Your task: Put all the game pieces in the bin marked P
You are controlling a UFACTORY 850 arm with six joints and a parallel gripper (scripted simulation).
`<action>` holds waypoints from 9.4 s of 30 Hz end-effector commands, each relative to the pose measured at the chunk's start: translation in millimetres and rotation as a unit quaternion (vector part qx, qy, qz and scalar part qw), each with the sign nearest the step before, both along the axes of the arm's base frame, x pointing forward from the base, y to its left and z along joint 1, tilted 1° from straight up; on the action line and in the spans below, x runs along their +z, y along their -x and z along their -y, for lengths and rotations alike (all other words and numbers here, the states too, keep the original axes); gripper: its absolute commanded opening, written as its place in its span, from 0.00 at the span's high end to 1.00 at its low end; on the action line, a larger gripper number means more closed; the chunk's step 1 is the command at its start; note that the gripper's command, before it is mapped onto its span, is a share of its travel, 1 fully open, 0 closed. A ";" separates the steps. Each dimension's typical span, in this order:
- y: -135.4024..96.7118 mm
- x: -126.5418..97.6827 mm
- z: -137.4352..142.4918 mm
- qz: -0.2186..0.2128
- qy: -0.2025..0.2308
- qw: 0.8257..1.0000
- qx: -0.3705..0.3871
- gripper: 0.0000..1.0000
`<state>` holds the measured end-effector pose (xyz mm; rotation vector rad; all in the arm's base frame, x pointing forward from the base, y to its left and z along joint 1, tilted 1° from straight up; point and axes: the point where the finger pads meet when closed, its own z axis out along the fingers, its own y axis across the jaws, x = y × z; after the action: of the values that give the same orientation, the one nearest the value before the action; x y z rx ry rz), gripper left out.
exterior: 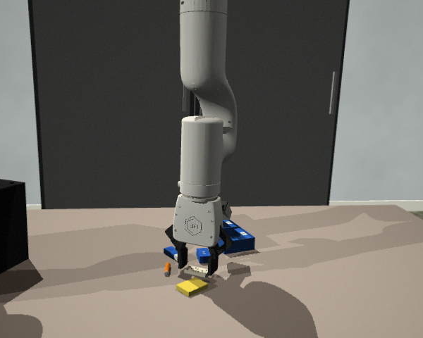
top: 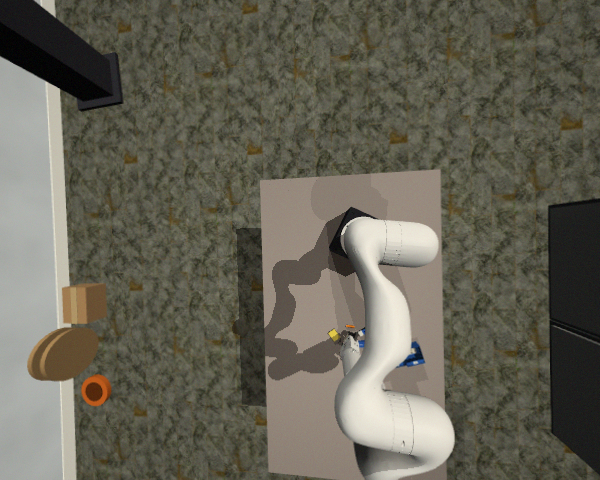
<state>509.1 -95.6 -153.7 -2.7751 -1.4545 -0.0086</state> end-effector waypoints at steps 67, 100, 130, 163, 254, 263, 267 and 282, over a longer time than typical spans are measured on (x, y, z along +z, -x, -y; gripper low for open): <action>1.2 57.6 1.1 0.007 -0.005 1.000 0.000 1.00; -5.6 65.6 -27.9 0.007 -0.005 1.000 0.000 1.00; -42.8 69.2 -179.6 0.007 -0.005 1.000 0.000 1.00; -71.1 72.1 -295.2 0.015 -0.009 0.959 0.282 1.00; -70.2 72.1 -295.8 0.017 0.005 0.367 0.930 1.00; -70.6 72.1 -295.2 0.017 0.005 0.367 0.930 1.00; -70.7 72.1 -295.1 0.017 0.005 0.367 0.930 1.00; -71.1 62.2 -295.3 0.017 0.005 0.367 0.930 1.00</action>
<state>578.9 199.3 -91.7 0.3362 -3.1379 -0.0293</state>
